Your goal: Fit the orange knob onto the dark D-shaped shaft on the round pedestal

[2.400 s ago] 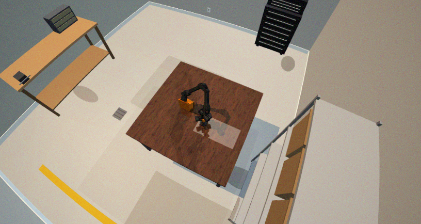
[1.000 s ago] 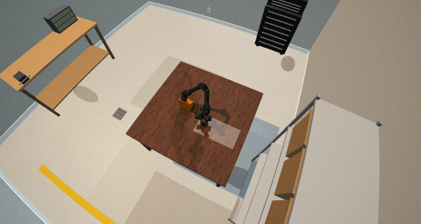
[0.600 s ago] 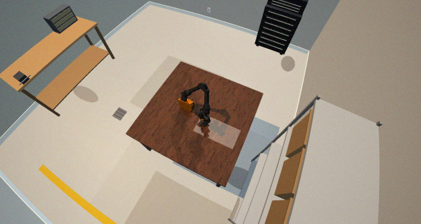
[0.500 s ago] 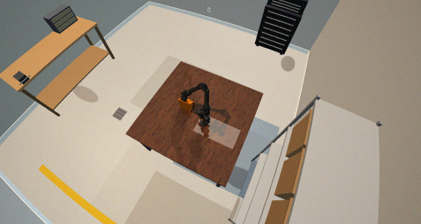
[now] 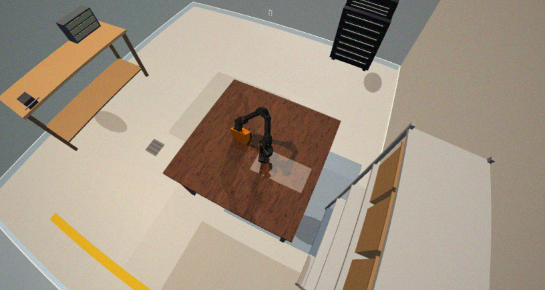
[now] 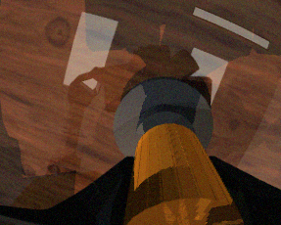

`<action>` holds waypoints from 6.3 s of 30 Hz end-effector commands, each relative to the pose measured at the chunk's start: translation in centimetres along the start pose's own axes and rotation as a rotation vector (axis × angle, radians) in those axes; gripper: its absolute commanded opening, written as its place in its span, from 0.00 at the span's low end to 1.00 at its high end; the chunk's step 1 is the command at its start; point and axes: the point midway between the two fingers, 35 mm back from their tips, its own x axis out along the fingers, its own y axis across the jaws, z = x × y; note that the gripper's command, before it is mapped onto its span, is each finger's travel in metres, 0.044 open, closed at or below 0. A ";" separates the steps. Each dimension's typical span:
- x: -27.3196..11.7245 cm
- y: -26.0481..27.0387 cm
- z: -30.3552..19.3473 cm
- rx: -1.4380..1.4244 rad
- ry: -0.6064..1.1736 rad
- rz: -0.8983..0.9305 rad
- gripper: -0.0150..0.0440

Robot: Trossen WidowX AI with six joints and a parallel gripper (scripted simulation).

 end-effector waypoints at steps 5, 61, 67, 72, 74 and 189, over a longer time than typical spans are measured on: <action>-0.4 0.0 0.3 0.555 -0.001 -0.003 0.25; 0.0 0.0 0.0 0.765 -0.001 -0.003 0.25; 0.2 0.1 0.0 0.765 -0.001 -0.003 0.25; 0.2 0.1 0.1 0.765 -0.001 -0.003 0.25; 0.2 0.1 0.1 0.765 -0.001 -0.003 0.25; 0.2 0.1 0.1 1.393 -0.002 -0.002 0.25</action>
